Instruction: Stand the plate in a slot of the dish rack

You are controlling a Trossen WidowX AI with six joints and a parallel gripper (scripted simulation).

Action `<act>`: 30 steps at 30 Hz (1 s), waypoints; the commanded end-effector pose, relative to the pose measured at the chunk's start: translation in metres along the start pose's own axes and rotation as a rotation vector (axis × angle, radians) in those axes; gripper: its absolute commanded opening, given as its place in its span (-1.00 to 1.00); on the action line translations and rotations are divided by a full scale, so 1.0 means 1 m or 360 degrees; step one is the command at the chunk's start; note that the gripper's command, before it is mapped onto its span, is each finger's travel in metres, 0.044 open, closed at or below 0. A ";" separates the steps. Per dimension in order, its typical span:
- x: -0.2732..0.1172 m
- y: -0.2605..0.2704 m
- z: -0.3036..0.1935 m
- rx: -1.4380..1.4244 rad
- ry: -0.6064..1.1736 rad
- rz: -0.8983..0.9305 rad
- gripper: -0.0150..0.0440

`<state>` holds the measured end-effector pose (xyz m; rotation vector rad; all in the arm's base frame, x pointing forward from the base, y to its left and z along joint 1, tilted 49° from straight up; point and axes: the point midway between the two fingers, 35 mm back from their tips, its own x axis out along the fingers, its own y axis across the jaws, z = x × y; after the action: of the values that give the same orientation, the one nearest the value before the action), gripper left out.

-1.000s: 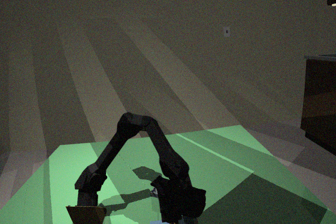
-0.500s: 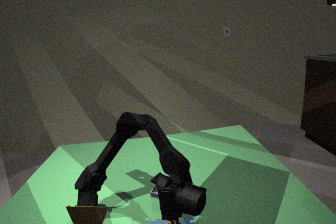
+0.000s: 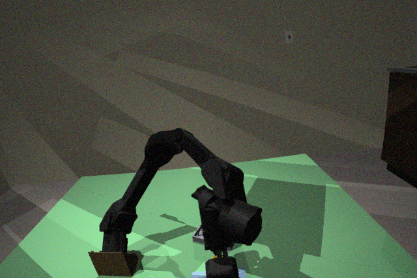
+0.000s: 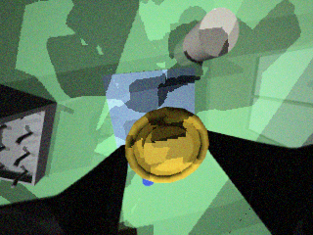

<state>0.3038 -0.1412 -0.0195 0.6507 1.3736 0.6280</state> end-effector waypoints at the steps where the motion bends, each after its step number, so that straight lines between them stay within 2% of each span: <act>1: -0.018 0.000 0.000 -0.0006 0.0006 -0.0003 -0.49; 8: -0.032 0.003 0.000 0.0030 0.0007 -0.0002 -0.49; 30: -0.045 0.104 -0.008 0.1235 -0.0017 -0.0018 -0.49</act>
<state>0.2928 -0.1141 0.0739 1.1631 1.5846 0.1385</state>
